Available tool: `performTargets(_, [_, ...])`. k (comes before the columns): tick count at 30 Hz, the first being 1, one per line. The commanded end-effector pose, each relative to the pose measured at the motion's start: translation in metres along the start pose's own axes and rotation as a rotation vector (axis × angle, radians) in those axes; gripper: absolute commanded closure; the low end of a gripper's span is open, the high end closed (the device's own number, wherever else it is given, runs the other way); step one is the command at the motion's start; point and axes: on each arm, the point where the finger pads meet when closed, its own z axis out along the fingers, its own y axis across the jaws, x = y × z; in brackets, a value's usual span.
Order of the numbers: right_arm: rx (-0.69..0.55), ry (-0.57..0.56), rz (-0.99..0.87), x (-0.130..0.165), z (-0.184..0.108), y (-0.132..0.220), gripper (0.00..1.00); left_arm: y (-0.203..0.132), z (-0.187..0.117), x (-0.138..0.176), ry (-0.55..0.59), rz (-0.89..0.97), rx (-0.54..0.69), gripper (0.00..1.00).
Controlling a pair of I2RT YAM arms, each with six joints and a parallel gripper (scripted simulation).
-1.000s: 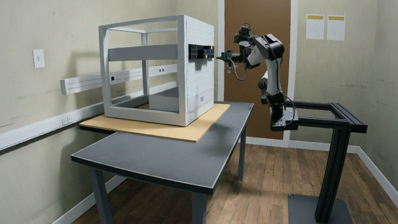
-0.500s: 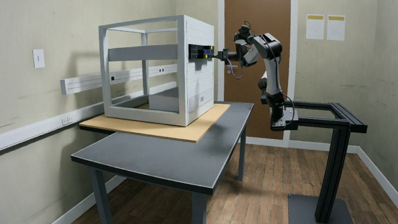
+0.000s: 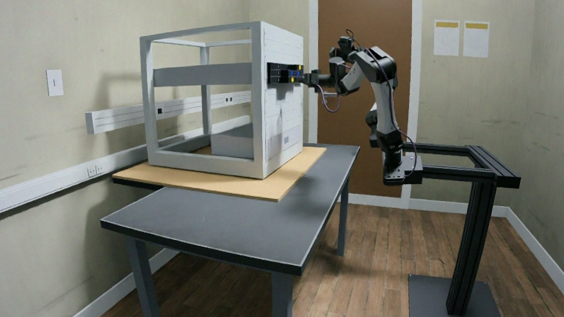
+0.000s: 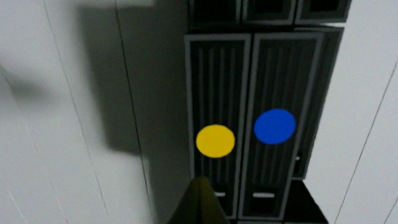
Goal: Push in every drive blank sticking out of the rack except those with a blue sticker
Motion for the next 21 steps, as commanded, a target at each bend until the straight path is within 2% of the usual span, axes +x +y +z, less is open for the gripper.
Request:
performTargets(1, [0.036, 0.025, 0.004, -0.001, -0.001, -0.007, 0.0, -0.014, 0.01, -0.001, 0.0, -0.034, 0.032, 1.0])
performTargets(21, [0.073, 0.058, 0.005, 0.005, -0.001, -0.014, 0.0, -0.011, 0.044, -0.001, 0.005, -0.025, 0.024, 1.0])
